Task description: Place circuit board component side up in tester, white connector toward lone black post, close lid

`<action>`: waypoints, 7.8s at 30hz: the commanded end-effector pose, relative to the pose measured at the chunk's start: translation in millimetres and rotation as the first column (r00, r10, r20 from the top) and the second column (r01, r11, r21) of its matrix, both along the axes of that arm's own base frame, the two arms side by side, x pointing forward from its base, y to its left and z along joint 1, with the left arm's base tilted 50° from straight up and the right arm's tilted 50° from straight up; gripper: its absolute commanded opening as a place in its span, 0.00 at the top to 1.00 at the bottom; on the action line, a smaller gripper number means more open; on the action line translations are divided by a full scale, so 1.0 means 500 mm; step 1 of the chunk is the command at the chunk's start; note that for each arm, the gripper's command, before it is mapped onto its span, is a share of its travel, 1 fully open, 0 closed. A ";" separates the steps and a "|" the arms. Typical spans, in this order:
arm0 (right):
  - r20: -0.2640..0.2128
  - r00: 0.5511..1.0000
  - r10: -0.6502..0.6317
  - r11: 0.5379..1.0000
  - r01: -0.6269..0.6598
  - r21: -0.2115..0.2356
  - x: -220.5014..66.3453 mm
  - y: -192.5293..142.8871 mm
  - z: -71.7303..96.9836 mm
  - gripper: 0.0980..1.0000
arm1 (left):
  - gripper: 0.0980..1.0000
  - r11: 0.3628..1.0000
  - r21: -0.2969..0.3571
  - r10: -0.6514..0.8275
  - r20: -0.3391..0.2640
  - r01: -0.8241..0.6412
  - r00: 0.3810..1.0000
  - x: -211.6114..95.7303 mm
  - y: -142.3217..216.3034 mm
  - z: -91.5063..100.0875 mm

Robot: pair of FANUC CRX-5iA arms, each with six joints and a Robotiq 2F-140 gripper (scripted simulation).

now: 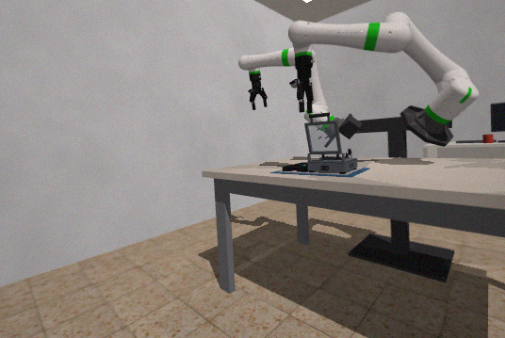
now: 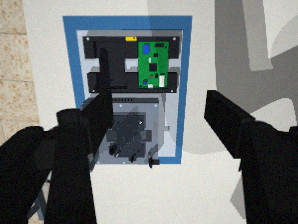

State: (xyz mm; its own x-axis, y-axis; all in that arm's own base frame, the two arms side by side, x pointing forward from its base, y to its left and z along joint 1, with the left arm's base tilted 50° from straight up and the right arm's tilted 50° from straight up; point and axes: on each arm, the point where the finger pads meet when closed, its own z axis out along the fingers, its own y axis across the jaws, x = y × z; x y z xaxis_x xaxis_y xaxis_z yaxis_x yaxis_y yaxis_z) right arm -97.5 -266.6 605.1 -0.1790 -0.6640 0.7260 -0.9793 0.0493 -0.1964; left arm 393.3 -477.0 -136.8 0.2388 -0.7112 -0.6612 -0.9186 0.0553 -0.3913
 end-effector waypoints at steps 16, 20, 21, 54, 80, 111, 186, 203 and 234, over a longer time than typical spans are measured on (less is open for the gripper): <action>0.000 1.000 -0.001 1.000 0.001 -0.002 -0.001 0.001 0.002 0.00 | 0.42 1.000 -0.002 -0.001 0.000 0.001 1.000 0.001 -0.004 0.000; 0.000 1.000 -0.001 1.000 0.001 -0.002 -0.001 0.001 0.002 0.00 | 0.42 1.000 -0.002 -0.001 0.000 0.001 1.000 0.001 -0.004 0.000; 0.000 1.000 -0.001 1.000 0.001 -0.002 -0.001 0.001 0.002 0.00 | 0.42 1.000 -0.002 -0.001 0.000 0.001 1.000 0.001 -0.004 0.000; 0.000 1.000 -0.001 1.000 0.001 -0.002 -0.001 0.001 0.002 0.00 | 0.42 1.000 -0.002 -0.001 0.000 0.001 1.000 0.001 -0.004 0.000; 0.000 1.000 -0.001 1.000 0.001 -0.002 -0.001 0.001 0.002 0.00 | 0.42 1.000 -0.002 -0.001 0.000 0.001 1.000 0.009 0.013 -0.015; 0.000 1.000 -0.001 1.000 0.001 -0.002 -0.001 0.001 0.002 0.00 | 0.42 1.000 -0.002 -0.001 0.000 0.001 1.000 0.068 0.144 -0.135; 0.000 1.000 -0.001 1.000 0.001 -0.002 -0.001 0.001 0.002 0.00 | 0.42 1.000 -0.001 -0.001 0.000 0.001 1.000 0.152 0.330 -0.305; 0.000 1.000 -0.001 1.000 0.001 -0.002 -0.001 0.001 0.002 0.00 | 0.42 1.000 -0.001 -0.001 0.001 0.001 1.000 0.153 0.331 -0.306; 0.000 1.000 -0.001 1.000 0.001 -0.002 -0.001 0.001 0.002 0.00 | 0.42 1.000 -0.001 -0.001 0.001 0.001 1.000 0.174 0.378 -0.350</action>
